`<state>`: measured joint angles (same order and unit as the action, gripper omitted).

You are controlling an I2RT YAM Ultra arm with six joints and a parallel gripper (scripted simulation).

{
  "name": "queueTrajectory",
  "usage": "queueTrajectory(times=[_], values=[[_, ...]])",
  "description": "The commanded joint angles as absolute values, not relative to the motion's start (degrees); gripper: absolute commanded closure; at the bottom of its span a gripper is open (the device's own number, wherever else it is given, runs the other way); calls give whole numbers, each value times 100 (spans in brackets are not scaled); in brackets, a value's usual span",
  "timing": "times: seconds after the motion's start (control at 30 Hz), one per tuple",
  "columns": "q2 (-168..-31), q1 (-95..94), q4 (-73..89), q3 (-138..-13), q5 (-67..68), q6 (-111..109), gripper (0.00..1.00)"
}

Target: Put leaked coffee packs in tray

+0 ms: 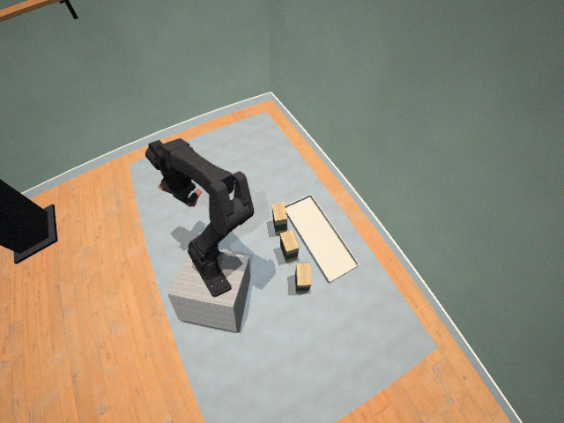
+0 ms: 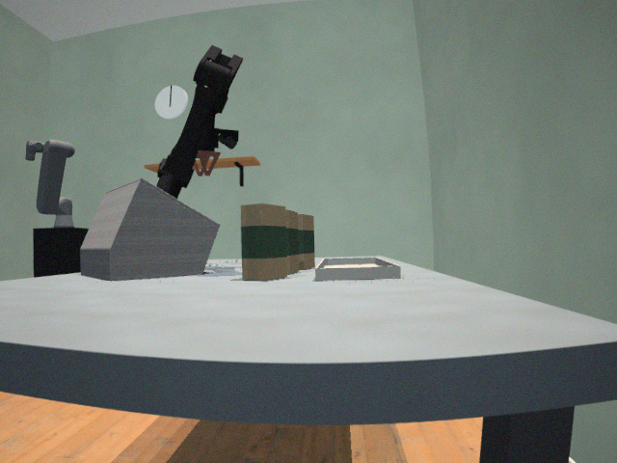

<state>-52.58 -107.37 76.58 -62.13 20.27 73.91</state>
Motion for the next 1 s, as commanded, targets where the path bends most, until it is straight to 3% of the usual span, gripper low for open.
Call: queueTrajectory(times=[0.0, 0.97], values=[[-5222, -10749, 7689, -6255, 2076, 7382, 0], [-5481, -10288, 7533, -6378, 1901, 6904, 0]])
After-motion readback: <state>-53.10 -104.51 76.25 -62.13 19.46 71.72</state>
